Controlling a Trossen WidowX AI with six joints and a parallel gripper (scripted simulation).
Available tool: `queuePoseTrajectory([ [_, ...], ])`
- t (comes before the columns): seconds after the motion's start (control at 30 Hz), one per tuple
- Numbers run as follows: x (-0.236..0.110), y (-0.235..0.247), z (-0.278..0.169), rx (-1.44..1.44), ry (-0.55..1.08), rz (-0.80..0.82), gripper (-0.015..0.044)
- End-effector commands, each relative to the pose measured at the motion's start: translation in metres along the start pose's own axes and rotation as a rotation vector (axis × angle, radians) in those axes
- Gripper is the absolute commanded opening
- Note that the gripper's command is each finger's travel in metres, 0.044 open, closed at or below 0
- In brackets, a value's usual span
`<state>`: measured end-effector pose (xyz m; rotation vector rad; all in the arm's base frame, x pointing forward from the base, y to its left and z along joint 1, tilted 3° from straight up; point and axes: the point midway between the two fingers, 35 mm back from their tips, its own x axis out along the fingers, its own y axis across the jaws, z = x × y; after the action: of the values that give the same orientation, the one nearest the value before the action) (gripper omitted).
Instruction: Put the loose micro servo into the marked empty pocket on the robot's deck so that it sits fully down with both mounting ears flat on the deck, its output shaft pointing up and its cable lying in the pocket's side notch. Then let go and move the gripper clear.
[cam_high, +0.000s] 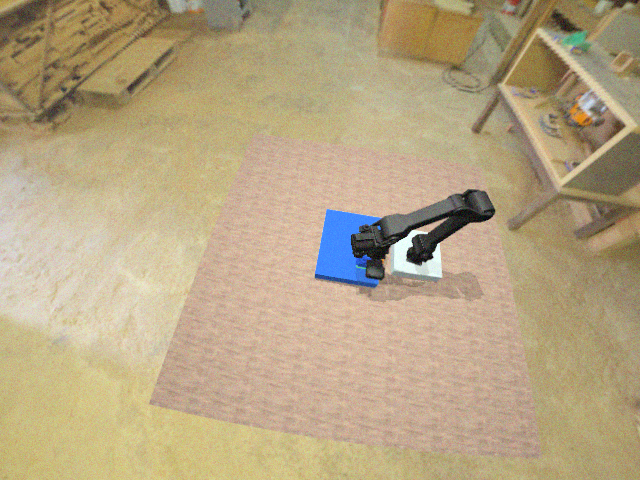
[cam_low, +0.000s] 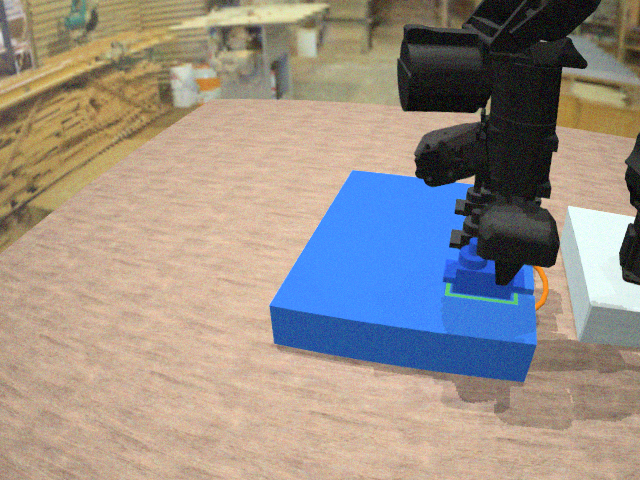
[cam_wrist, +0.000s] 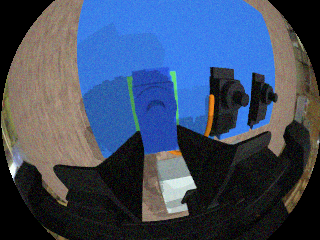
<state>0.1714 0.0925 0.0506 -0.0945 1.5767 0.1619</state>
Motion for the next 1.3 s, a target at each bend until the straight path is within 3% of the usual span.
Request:
queuePoseTrajectory([
  [0.0,0.004,0.0,0.0,0.003,0.0,-0.001,0.0],
  [0.33,0.011,0.0,0.0,0.003,0.0,-0.001,0.0],
  [0.57,0.009,0.0,0.0,0.003,0.0,-0.001,0.0184],
  [0.83,-0.023,-0.001,-0.002,0.003,0.0,-0.001,0.0187],
  [1.0,-0.026,0.0,0.0,0.003,-0.001,-0.001,0.0187],
  [1.27,-0.054,0.003,0.046,0.003,-0.012,0.003,0.0398],
])
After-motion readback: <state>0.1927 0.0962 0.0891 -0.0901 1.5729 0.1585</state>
